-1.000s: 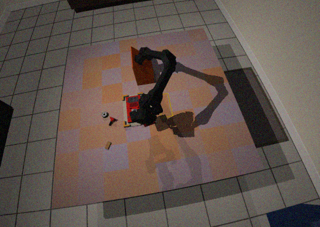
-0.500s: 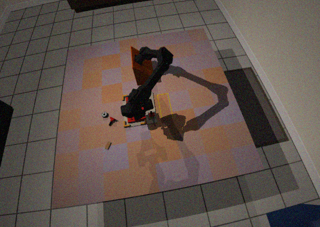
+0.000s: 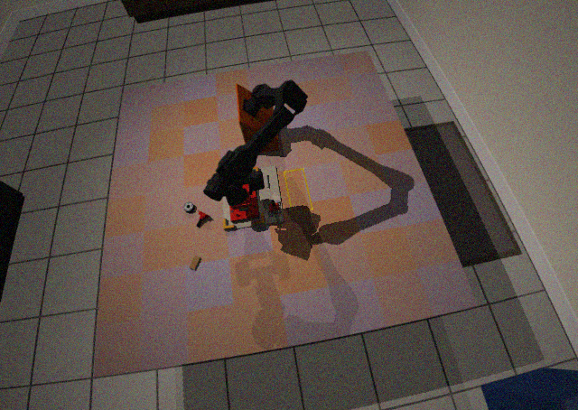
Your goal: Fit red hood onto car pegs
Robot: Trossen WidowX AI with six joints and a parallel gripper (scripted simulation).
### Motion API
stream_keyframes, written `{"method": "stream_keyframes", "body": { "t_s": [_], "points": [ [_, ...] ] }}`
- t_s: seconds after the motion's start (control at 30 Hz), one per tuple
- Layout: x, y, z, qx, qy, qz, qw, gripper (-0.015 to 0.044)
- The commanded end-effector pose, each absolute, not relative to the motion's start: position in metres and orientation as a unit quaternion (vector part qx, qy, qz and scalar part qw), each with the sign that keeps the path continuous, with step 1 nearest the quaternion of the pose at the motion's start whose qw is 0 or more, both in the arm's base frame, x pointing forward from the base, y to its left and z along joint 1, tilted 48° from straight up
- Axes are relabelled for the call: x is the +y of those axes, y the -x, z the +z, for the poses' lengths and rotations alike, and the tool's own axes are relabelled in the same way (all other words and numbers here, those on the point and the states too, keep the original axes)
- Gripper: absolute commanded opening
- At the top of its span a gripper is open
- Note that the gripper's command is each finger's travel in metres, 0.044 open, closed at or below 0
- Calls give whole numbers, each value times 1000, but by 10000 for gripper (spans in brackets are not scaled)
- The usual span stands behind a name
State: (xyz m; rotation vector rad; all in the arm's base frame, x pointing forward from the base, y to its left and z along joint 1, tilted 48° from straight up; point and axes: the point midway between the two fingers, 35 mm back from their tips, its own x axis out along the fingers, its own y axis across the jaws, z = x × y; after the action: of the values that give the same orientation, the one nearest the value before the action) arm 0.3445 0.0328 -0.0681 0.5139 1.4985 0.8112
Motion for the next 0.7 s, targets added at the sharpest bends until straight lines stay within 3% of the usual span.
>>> {"method": "stream_keyframes", "body": {
  "t_s": [0.0, 0.67],
  "points": [
    [33, -341, -71, 655, -224, 355, 628, 0],
    [68, -335, -106, 655, -225, 356, 628, 0]
  ]
}}
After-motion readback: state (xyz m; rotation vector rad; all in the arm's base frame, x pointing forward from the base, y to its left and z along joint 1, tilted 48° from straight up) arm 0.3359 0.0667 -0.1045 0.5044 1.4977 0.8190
